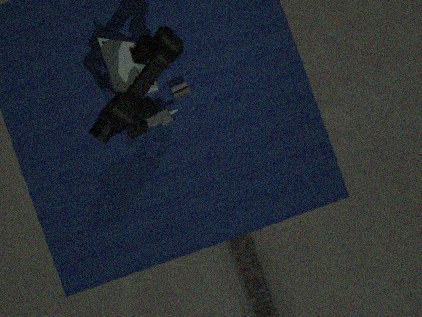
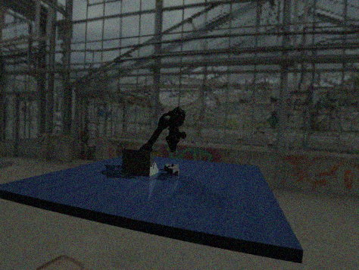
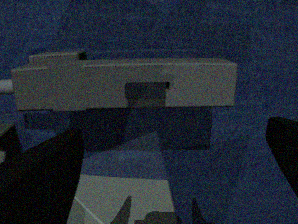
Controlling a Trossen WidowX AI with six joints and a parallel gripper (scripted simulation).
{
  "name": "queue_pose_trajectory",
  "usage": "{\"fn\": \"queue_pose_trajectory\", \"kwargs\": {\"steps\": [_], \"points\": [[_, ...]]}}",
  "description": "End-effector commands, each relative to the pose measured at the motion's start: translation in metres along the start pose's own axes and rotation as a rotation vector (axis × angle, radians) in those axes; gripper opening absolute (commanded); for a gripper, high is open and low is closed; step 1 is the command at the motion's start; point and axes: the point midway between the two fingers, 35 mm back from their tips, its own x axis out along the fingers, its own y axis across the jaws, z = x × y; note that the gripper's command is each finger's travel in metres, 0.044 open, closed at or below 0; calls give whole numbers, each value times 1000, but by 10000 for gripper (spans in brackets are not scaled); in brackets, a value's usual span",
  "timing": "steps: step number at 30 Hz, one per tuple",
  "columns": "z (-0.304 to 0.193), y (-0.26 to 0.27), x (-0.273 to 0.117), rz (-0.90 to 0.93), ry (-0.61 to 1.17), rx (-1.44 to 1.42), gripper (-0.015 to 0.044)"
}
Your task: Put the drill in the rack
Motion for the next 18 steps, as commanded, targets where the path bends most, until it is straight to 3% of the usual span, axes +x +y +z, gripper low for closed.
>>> {"fn": "queue_pose_trajectory", "kwargs": {"steps": [1,4,12,18], "points": [[15,45,24,5,14,-376,440],[19,86,49,16,18,-770,440],[4,156,92,62,4,-1470,440],[2,161,95,67,0,-1532,440]]}}
